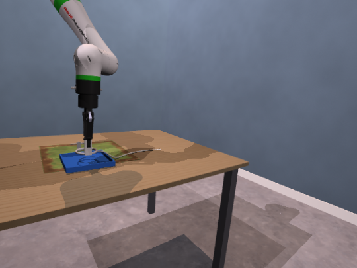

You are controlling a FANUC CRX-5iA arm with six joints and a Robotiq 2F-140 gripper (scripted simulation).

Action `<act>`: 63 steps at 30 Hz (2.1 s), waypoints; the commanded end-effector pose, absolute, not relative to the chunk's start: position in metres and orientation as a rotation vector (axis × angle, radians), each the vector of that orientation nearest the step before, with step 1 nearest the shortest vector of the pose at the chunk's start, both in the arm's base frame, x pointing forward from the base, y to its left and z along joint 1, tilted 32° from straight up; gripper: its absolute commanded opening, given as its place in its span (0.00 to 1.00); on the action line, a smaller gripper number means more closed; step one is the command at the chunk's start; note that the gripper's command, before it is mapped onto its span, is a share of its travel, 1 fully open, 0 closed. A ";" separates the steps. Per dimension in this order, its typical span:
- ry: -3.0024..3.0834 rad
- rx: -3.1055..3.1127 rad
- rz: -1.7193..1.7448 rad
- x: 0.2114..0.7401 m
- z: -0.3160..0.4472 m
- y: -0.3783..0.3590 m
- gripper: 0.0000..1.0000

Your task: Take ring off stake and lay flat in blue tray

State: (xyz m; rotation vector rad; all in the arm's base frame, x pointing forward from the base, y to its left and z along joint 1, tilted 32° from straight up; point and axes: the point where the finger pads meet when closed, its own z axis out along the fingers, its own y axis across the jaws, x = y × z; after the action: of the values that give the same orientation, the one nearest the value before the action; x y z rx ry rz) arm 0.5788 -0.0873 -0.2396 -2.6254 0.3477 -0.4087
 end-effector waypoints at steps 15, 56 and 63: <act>0.348 -2.626 -0.411 0.587 -0.257 -0.080 0.10; 0.348 -2.626 -0.411 0.592 -0.272 -0.073 0.10; 0.348 -2.626 -0.411 0.592 -0.272 -0.073 0.10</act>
State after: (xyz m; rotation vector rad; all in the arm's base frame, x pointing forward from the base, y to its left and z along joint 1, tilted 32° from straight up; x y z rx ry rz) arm 0.5918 -0.0723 -0.2722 -2.6254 0.3477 -0.4088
